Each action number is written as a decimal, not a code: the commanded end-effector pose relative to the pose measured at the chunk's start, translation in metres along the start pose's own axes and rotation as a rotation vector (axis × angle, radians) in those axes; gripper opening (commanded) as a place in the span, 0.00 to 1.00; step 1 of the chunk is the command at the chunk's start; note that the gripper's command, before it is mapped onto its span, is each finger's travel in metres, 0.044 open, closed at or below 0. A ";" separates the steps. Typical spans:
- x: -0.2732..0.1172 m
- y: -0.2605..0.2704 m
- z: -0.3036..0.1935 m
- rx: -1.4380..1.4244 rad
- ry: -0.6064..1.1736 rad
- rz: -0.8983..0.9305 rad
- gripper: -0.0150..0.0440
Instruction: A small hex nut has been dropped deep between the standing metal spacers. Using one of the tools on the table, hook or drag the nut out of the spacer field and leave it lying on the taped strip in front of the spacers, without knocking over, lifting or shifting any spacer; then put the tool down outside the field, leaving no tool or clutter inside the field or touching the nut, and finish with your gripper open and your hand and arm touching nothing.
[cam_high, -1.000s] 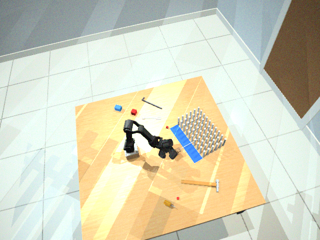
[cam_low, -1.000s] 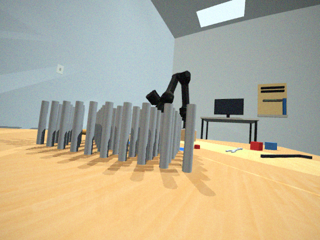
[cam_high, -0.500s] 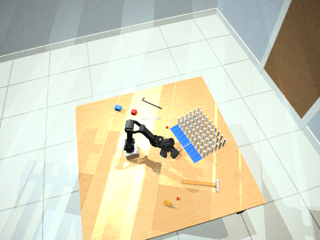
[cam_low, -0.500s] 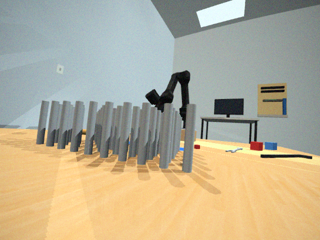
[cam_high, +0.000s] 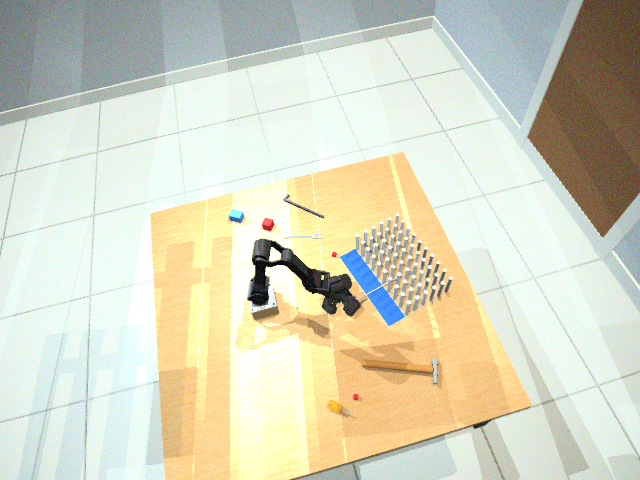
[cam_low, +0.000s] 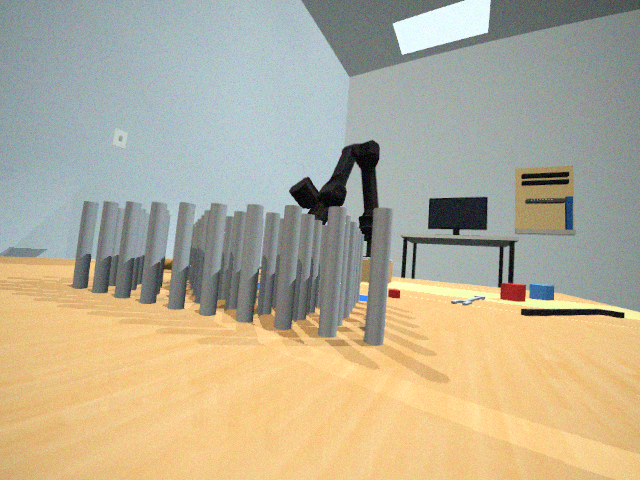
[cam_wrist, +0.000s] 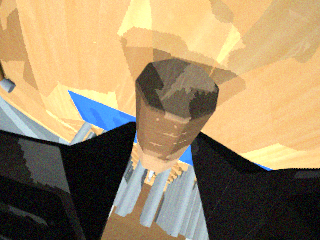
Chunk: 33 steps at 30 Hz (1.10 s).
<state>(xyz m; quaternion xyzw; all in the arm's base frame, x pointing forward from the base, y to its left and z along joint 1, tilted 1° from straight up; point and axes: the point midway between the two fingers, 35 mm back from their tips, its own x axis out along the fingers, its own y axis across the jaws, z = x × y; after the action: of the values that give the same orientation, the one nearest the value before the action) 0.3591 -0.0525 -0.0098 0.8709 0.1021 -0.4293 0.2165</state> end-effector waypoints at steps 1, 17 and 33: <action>0.002 0.001 -0.004 0.004 0.003 0.004 0.25; 0.009 0.001 -0.014 0.005 0.005 0.003 0.25; 0.015 0.001 -0.023 0.006 0.006 0.003 0.25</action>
<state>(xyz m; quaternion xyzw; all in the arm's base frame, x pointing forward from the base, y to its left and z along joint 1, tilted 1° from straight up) 0.3808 -0.0435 -0.0093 0.8715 0.1028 -0.4283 0.2156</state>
